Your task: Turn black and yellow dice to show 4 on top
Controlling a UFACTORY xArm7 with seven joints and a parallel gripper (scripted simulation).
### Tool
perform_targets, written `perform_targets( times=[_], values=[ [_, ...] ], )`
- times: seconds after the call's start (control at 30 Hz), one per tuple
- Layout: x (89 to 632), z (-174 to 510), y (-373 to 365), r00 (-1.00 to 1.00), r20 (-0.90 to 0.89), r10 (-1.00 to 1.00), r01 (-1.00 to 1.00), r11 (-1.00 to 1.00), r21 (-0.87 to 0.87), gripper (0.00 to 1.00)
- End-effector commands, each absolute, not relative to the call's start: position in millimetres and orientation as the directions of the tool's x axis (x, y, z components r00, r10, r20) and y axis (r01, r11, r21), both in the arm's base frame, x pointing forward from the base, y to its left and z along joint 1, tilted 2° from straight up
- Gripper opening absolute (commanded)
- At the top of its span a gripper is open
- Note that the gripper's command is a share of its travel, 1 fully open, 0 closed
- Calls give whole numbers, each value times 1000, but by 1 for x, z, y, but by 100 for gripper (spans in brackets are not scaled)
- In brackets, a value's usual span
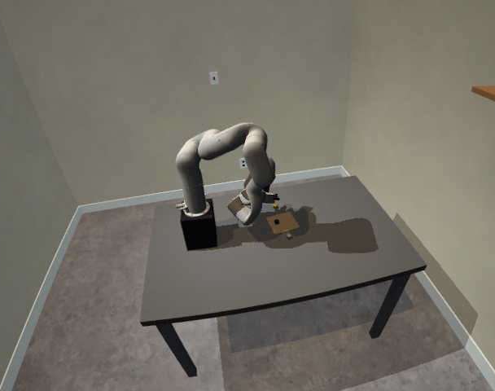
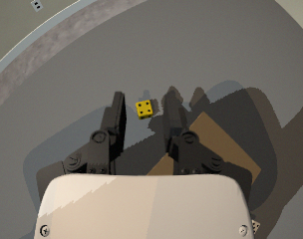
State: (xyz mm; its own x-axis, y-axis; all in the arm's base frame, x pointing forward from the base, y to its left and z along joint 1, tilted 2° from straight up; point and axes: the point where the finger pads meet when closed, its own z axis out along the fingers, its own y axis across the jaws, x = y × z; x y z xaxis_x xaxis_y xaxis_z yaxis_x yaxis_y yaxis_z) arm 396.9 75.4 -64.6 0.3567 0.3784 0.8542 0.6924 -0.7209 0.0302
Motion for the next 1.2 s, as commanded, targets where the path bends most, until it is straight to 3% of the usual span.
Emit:
perform_targets(
  times=[0.0,0.63,1.17],
  values=[
    [404,-58,82,450,761,467,693,-720,32,36],
    [421,-45,101,658,385,647,692,-721,29,36],
    [435,-33,112,719,63,692,691,-722,35,36]
  ],
)
